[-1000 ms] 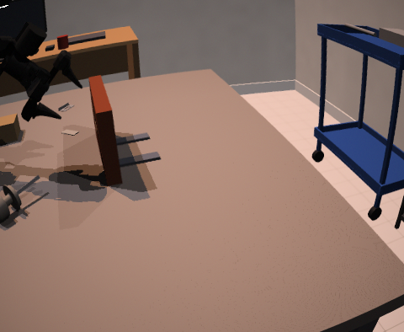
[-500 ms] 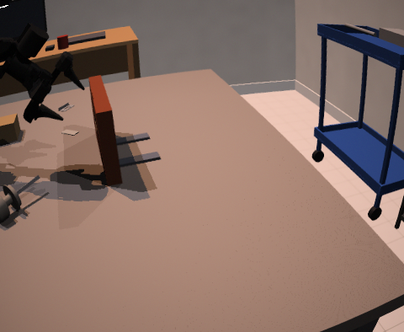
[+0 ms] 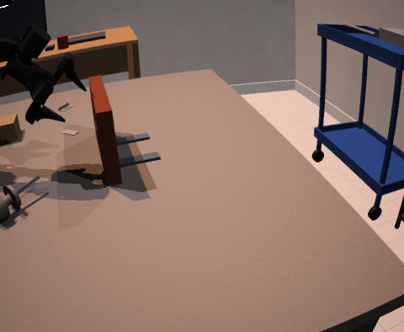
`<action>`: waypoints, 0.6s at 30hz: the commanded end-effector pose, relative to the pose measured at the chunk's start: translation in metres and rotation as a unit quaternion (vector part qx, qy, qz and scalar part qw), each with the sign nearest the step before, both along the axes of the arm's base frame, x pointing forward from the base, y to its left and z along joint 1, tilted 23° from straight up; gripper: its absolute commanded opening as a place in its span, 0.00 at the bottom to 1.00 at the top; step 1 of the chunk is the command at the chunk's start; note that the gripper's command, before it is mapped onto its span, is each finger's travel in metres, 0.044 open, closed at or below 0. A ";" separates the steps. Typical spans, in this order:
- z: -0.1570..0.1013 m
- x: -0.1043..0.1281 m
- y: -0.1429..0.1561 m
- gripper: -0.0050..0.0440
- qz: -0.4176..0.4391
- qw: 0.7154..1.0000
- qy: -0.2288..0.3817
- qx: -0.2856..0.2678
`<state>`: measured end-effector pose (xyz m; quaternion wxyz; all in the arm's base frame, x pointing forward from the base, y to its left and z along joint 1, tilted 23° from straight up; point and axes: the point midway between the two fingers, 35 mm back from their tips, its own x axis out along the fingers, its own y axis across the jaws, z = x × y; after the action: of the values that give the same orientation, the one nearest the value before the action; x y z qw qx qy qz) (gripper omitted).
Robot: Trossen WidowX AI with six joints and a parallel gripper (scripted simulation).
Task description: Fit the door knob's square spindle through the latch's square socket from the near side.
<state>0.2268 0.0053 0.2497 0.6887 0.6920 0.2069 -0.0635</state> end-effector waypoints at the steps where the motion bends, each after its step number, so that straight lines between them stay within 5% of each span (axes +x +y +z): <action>1: -0.002 0.002 0.000 1.00 -0.001 1.000 0.003 0.003; 18: -0.005 0.009 0.002 1.00 -0.001 1.000 0.003 0.003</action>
<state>0.2339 0.0068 0.2465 0.6887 0.6920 0.2068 -0.0634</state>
